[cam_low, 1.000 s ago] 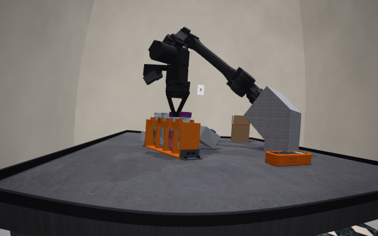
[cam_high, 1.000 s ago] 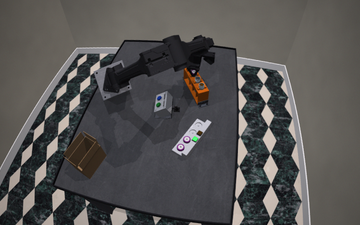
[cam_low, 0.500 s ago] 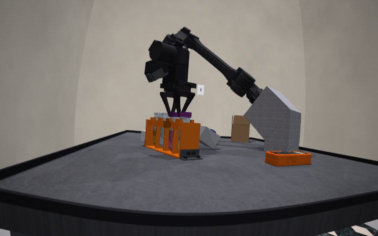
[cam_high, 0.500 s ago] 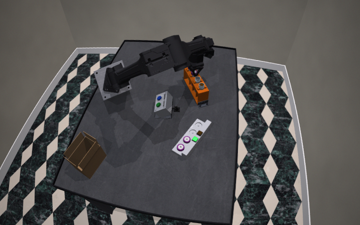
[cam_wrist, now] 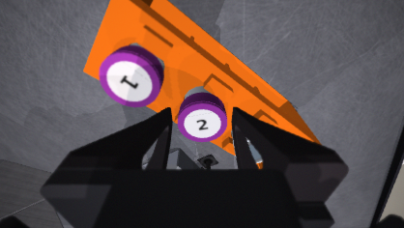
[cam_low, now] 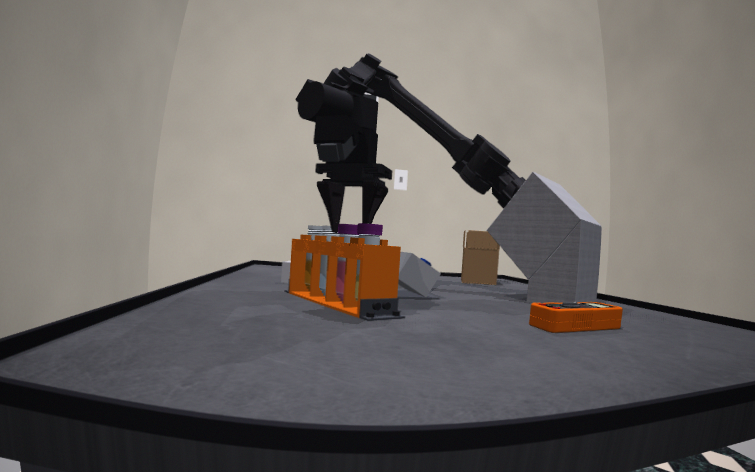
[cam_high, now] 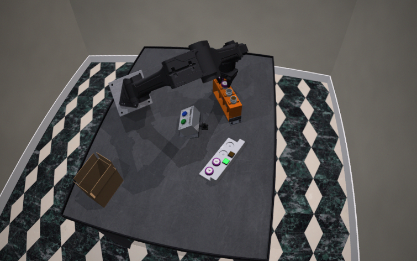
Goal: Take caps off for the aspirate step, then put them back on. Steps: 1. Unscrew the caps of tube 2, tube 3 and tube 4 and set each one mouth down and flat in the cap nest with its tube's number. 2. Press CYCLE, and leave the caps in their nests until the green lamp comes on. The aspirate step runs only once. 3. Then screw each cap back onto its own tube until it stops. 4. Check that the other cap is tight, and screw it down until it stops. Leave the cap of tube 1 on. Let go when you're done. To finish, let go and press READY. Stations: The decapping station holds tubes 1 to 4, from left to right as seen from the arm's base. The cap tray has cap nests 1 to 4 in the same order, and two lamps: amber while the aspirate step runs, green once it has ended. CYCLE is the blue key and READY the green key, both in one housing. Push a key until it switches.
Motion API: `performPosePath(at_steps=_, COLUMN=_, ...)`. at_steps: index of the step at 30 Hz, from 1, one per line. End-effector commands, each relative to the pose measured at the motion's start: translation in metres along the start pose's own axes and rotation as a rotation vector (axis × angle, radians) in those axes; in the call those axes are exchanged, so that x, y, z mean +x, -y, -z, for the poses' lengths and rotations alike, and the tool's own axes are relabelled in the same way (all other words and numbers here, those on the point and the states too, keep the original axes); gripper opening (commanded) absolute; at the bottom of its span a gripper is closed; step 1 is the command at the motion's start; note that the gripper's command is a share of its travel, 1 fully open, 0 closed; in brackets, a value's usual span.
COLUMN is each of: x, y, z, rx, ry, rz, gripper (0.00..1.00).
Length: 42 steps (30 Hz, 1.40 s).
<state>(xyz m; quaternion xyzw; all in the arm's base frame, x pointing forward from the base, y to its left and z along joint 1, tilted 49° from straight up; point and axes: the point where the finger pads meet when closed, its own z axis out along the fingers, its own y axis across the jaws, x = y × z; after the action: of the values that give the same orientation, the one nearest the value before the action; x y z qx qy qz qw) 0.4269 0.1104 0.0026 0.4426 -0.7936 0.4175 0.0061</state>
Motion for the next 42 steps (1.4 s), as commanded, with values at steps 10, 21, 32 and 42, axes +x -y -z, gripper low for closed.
performPosePath(at_steps=10, x=-0.0147, y=0.0053, z=0.0067, rx=0.018, ry=0.035, rz=0.613, gripper=0.49)
performPosePath(at_steps=21, x=-0.0102, y=0.0059, z=0.0056, rx=0.013, ry=0.026, rz=0.617, gripper=0.0)
performPosePath(at_steps=32, x=-0.0102, y=0.0059, z=0.0056, rx=0.013, ry=0.026, rz=0.617, gripper=0.0)
performPosePath(at_steps=42, x=-0.0107, y=0.0069, z=0.0045, rx=0.011, ry=0.032, rz=0.296, gripper=0.0)
